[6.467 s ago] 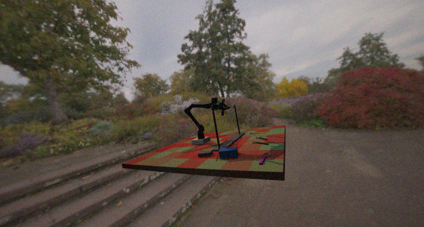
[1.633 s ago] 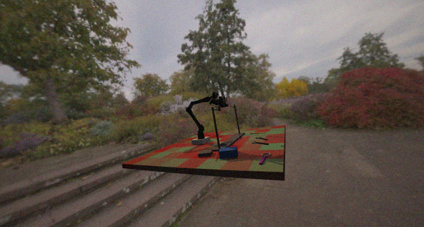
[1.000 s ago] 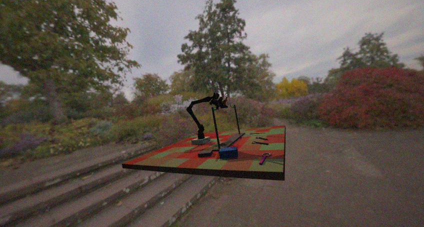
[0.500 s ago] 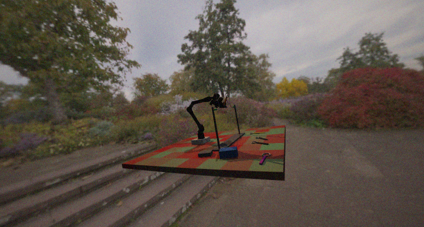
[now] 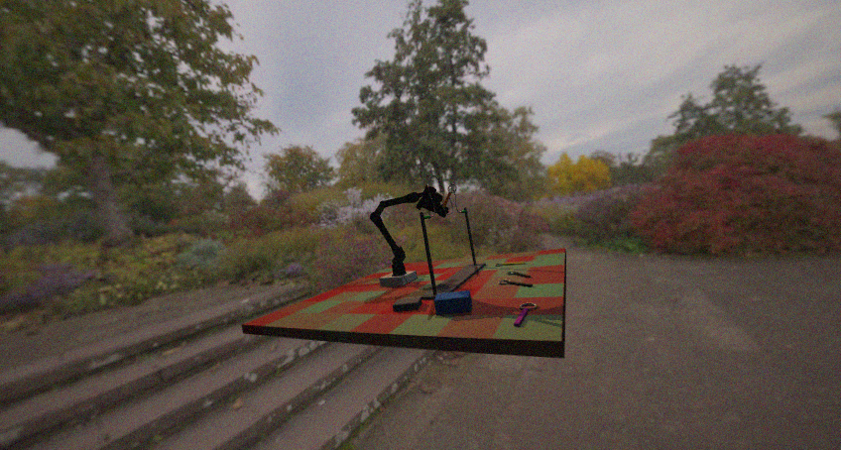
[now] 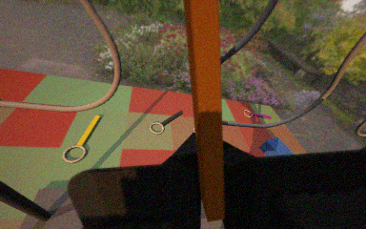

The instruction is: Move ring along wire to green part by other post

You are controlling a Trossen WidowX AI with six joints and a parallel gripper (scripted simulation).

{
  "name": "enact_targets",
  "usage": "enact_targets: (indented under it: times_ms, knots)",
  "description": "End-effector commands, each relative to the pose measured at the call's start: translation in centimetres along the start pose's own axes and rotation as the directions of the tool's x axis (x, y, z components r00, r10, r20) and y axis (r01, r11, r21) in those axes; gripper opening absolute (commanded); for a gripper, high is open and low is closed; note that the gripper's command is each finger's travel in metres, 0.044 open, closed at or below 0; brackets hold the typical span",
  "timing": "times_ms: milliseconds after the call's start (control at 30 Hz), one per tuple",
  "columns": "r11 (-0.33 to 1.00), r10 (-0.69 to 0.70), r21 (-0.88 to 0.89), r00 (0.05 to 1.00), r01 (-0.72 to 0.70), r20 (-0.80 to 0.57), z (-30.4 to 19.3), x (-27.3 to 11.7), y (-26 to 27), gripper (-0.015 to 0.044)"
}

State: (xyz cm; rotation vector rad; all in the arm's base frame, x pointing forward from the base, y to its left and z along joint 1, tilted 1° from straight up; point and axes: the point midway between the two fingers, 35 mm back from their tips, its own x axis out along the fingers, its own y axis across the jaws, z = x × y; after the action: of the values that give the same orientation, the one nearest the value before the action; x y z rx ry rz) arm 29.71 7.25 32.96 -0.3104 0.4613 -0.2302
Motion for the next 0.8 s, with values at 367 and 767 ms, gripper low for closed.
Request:
enact_targets:
  times_ms: [367, 767]
  knots:
    - [0.949, -0.152, -0.27, 0.987, 0.162, 0.057, 0.2, 0.1, -2.3, -0.015]
    - [0.855, -0.233, -0.442, 0.963, 0.27, 0.137, 0.9, 0.2, -3.7, -0.015]
